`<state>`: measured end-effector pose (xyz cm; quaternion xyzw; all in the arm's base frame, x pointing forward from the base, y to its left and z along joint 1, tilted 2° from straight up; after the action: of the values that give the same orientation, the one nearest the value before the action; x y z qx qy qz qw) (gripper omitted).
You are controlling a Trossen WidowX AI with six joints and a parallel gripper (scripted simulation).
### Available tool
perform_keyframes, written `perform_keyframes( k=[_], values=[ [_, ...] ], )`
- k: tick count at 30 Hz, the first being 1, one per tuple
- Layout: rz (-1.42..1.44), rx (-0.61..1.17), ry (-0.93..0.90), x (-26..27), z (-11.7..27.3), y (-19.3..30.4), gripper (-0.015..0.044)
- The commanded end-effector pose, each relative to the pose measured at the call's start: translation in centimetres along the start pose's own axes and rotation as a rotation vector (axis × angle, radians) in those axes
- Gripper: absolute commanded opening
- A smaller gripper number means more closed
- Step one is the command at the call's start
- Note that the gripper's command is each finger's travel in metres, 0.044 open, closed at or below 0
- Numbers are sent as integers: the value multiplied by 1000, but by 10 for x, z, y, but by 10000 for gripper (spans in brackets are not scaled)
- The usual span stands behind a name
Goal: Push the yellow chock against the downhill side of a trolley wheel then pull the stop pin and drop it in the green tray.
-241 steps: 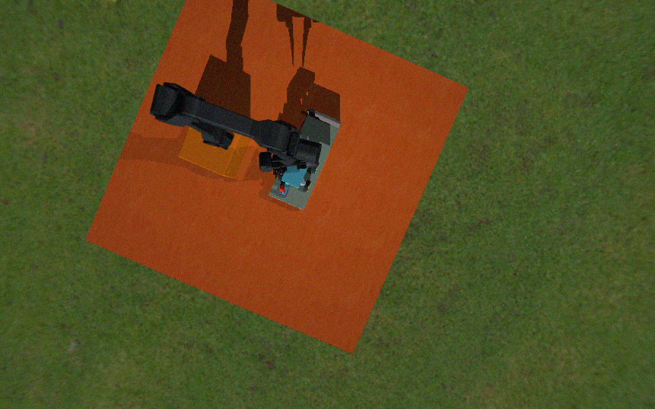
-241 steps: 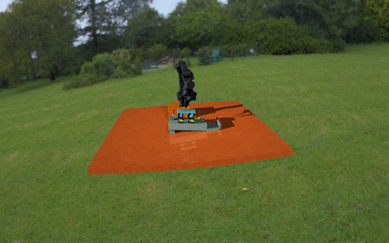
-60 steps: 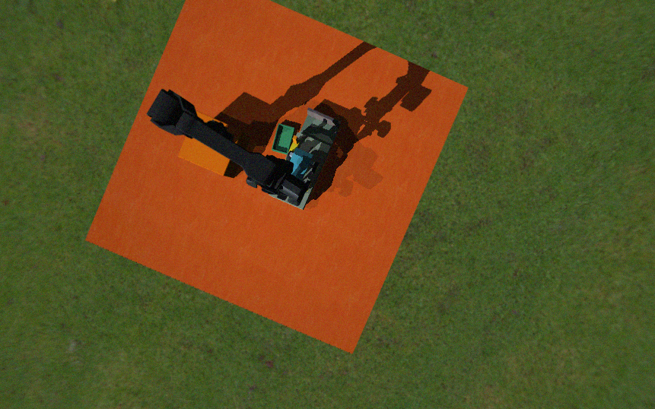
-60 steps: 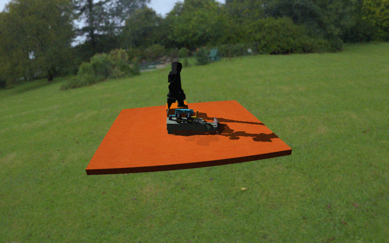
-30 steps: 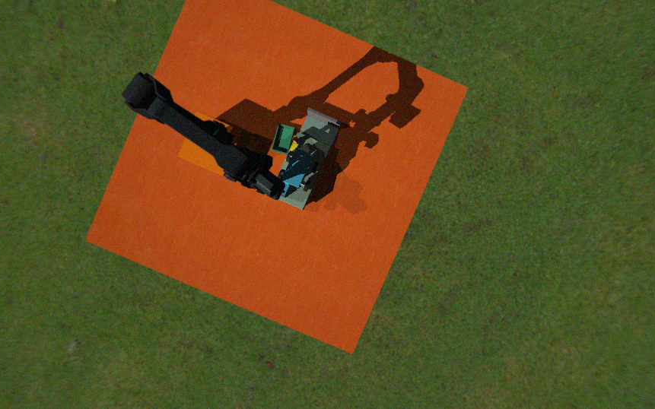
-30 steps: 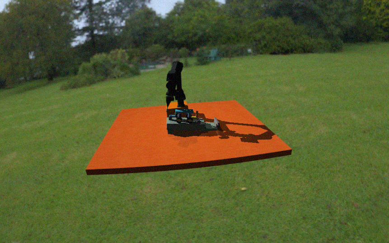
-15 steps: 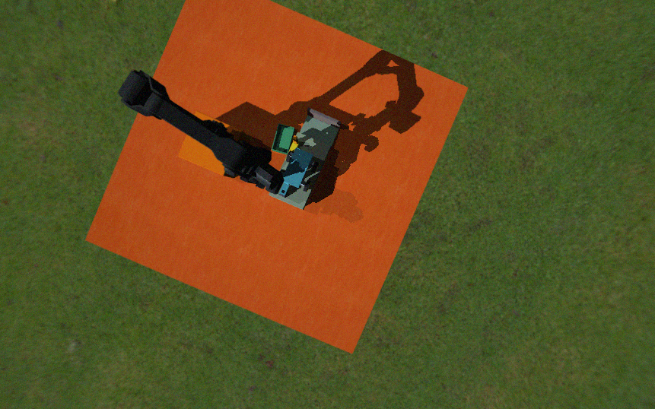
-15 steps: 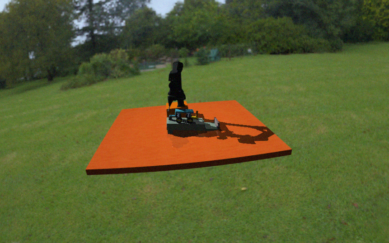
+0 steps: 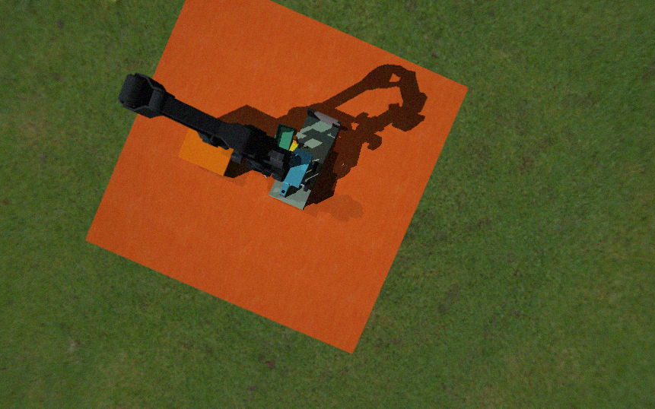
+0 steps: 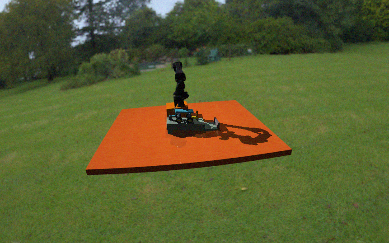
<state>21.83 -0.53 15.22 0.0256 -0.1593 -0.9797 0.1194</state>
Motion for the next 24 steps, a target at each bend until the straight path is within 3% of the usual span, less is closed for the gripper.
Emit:
perform_keyframes(
  k=[1, 24],
  values=[
    [1, 2, -8, -2, 2, -17, 0],
    [1, -5, -8, -12, 13, -93, 0]
  ],
)
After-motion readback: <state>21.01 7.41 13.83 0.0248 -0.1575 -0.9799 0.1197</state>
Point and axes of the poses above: the point midway between the two fingers, 35 mm back from their tips, its own z axis back along the fingers, its own x axis across the jaws, y = z × x, the point moved 5 cm from there along z, back along the fingers, and after that the axes turned 8 degrees about z, right-handed, at the moved point
